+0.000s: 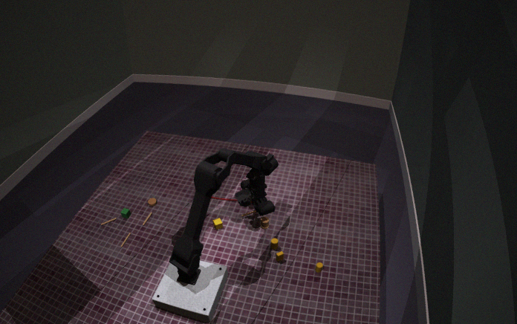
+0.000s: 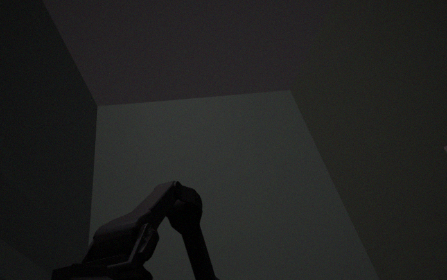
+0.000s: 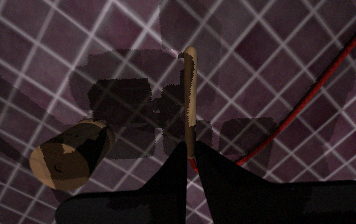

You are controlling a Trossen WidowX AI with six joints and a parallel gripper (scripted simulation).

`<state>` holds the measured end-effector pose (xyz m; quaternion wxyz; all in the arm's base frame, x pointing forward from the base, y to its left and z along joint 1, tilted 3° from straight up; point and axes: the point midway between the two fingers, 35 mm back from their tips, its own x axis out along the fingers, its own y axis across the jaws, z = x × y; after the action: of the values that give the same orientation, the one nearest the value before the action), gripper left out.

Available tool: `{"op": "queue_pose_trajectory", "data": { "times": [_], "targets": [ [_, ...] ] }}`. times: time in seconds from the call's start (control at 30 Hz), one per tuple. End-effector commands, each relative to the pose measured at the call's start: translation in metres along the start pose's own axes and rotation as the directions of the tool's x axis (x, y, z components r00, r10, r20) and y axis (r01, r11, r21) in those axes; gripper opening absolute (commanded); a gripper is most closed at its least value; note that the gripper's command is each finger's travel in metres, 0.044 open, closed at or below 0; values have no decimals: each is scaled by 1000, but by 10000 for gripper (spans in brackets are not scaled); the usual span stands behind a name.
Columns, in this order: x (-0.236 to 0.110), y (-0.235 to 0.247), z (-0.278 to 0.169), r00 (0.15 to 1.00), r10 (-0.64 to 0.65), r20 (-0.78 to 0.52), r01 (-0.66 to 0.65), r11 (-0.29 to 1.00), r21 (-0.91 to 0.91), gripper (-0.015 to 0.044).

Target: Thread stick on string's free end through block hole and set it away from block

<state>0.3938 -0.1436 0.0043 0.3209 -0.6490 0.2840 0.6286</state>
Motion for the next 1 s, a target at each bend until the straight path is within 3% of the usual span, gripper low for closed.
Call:
{"op": "queue_pose_trajectory", "data": {
  "times": [0.0,0.97],
  "targets": [
    [-2,-1,6,1000,1,-4,-1,1000,3,0],
    [-2,-3,43,1000,0,-1,0,1000,4,0]
  ]
}}
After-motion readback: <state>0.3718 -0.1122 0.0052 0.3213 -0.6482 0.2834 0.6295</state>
